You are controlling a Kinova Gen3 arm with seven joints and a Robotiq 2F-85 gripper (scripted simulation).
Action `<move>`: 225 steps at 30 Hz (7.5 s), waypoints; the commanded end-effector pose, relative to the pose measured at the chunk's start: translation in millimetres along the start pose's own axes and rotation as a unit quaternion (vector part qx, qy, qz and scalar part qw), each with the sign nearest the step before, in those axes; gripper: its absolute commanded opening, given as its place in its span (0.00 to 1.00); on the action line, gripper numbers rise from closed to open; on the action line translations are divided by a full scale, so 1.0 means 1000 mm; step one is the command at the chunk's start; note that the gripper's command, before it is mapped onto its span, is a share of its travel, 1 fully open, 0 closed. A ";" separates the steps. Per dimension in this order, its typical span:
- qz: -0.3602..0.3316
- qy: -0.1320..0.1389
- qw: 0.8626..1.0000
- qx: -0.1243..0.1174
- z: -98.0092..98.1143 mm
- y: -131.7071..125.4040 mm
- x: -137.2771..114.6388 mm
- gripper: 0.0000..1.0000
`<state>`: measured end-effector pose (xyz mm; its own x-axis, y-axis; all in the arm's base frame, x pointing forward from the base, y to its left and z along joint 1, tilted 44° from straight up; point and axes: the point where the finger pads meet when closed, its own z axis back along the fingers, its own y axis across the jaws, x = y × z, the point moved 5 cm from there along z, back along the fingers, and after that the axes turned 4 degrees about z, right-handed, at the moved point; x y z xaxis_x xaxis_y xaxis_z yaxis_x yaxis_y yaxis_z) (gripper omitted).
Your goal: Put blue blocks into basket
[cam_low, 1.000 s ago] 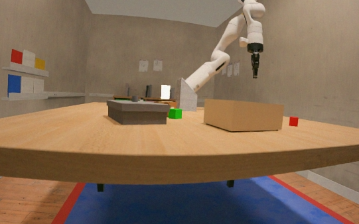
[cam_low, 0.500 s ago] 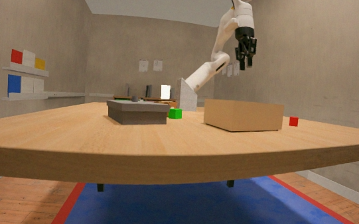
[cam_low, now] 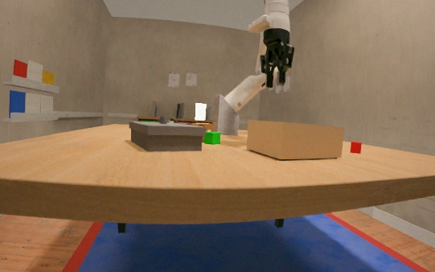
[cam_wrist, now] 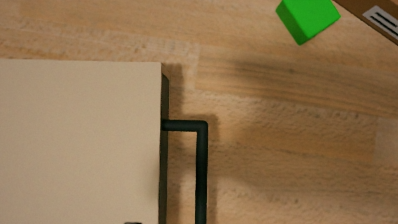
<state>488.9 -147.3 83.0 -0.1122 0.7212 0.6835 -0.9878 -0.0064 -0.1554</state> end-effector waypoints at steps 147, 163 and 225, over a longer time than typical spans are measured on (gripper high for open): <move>0.000 0.001 1.000 -0.001 -0.102 -0.001 -0.001 0.30; 0.000 0.001 1.000 -0.001 -0.114 -0.001 -0.001 0.30; 0.000 0.001 1.000 -0.001 -0.127 -0.001 -0.001 0.30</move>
<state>503.5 -59.3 -8.6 -0.1123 0.7211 0.6837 -0.9879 -0.0068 -0.1551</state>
